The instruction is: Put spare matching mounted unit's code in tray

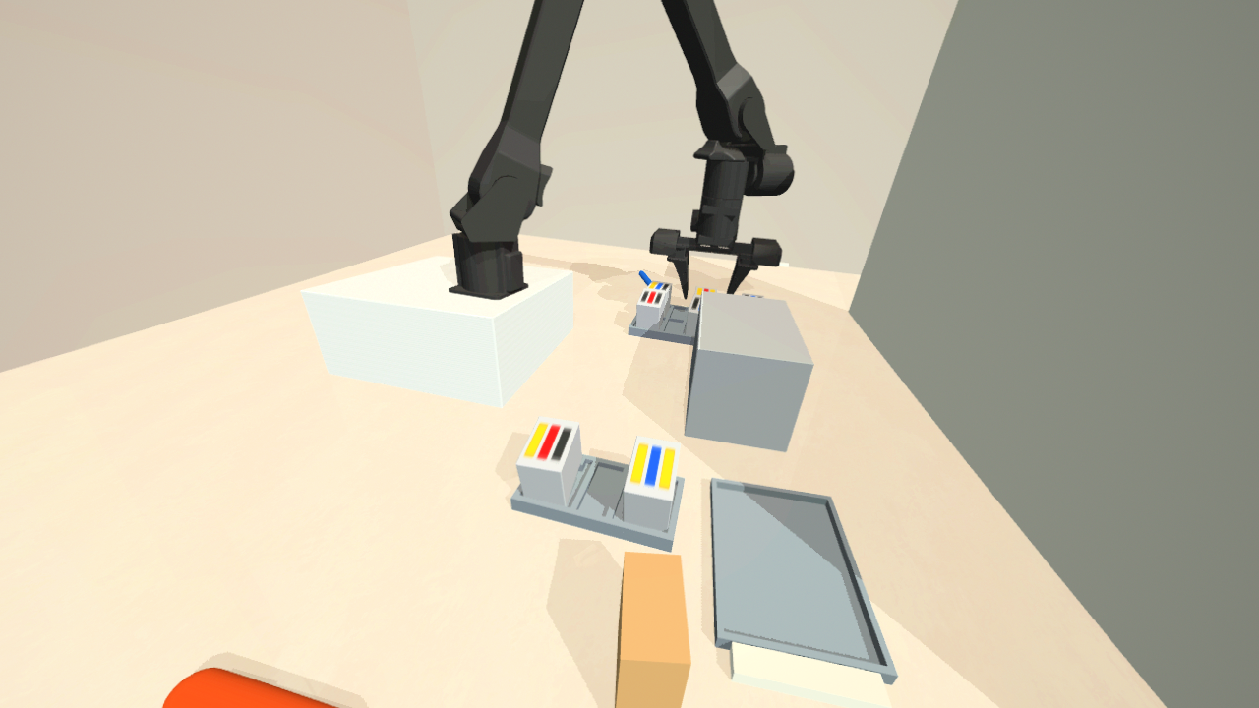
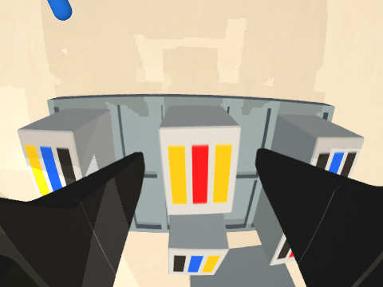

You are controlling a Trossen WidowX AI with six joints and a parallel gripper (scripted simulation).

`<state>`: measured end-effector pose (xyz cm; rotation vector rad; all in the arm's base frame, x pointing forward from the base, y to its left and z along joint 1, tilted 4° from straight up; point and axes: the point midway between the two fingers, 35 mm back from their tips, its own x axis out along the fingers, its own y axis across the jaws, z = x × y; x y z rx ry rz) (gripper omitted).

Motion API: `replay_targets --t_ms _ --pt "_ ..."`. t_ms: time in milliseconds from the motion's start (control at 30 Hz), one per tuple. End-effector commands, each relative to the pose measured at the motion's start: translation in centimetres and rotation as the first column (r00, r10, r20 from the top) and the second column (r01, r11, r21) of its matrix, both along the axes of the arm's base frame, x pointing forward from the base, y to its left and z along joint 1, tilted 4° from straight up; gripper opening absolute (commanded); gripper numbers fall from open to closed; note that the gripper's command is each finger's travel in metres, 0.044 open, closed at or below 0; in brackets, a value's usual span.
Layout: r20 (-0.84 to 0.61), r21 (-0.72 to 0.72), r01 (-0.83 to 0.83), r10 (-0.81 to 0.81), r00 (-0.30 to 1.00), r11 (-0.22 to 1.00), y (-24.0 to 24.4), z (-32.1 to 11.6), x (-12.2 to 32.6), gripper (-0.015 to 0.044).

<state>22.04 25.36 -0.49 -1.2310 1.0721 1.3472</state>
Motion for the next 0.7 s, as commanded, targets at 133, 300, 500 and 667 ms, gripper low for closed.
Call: replay_targets --t_ms 133,300,500,667 --pt "-0.002 -0.002 0.003 -0.003 1.000 1.000 -0.1 -1.5 -0.2 0.0300" --pt "-0.003 -0.002 0.003 -0.003 1.000 1.000 -0.1 -2.1 -0.3 0.0300" --pt "-0.003 -0.002 0.003 -0.003 1.000 1.000 -0.1 -2.1 -0.3 0.0300" --pt "-0.003 -0.002 0.000 0.000 1.000 1.000 0.0 -2.0 -0.2 0.0195"
